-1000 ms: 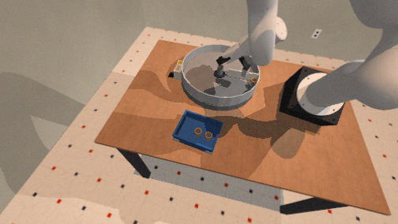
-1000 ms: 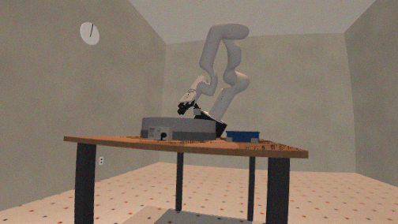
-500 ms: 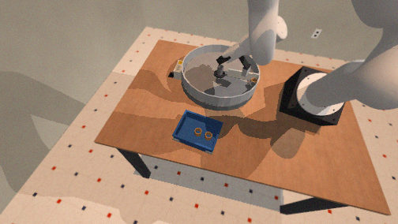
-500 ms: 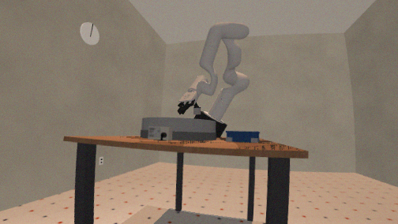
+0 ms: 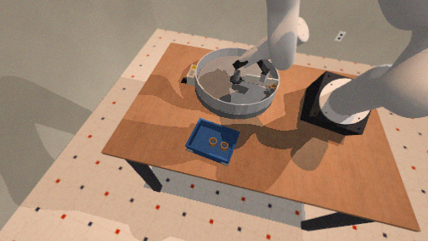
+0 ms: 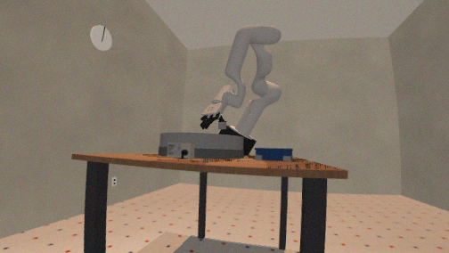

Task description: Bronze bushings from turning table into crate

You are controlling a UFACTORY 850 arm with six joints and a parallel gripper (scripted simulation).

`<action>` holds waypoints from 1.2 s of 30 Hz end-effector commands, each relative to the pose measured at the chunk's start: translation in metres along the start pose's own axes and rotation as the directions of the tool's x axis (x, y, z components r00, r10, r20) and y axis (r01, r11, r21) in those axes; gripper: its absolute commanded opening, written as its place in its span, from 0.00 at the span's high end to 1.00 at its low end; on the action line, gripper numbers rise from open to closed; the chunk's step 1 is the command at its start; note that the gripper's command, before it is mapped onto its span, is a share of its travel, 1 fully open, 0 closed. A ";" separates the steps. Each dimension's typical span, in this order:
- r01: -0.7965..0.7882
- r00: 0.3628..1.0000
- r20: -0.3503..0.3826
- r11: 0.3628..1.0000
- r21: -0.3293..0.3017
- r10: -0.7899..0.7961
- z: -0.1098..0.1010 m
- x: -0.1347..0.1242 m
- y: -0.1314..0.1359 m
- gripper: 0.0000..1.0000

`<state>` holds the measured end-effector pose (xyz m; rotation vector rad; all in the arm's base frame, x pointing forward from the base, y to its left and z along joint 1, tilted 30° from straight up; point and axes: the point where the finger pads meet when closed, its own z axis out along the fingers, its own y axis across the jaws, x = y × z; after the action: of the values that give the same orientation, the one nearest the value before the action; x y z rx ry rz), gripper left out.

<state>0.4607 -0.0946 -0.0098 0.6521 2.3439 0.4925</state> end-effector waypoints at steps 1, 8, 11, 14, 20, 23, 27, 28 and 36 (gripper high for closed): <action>0.000 1.000 0.001 1.000 0.000 0.000 0.000 -0.001 0.000 0.86; 0.000 1.000 0.001 1.000 0.000 0.000 0.000 -0.001 0.000 0.86; 0.000 1.000 0.001 1.000 0.000 0.000 0.000 -0.001 0.000 0.86; 0.000 1.000 0.001 1.000 0.000 0.000 0.000 -0.001 0.000 0.86; -0.004 1.000 0.001 1.000 0.004 0.004 0.000 0.000 0.000 0.90; -0.014 1.000 0.002 1.000 0.012 0.014 -0.001 0.001 -0.001 0.90; -0.025 1.000 0.002 0.999 0.021 0.025 -0.002 0.002 -0.001 0.90; -0.032 0.999 0.002 0.999 0.027 0.032 -0.003 0.003 -0.001 0.90; -0.127 0.992 0.012 0.986 0.107 0.127 -0.013 0.014 -0.005 0.90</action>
<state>0.4475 -0.0938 -0.0099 0.7825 2.3477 0.4497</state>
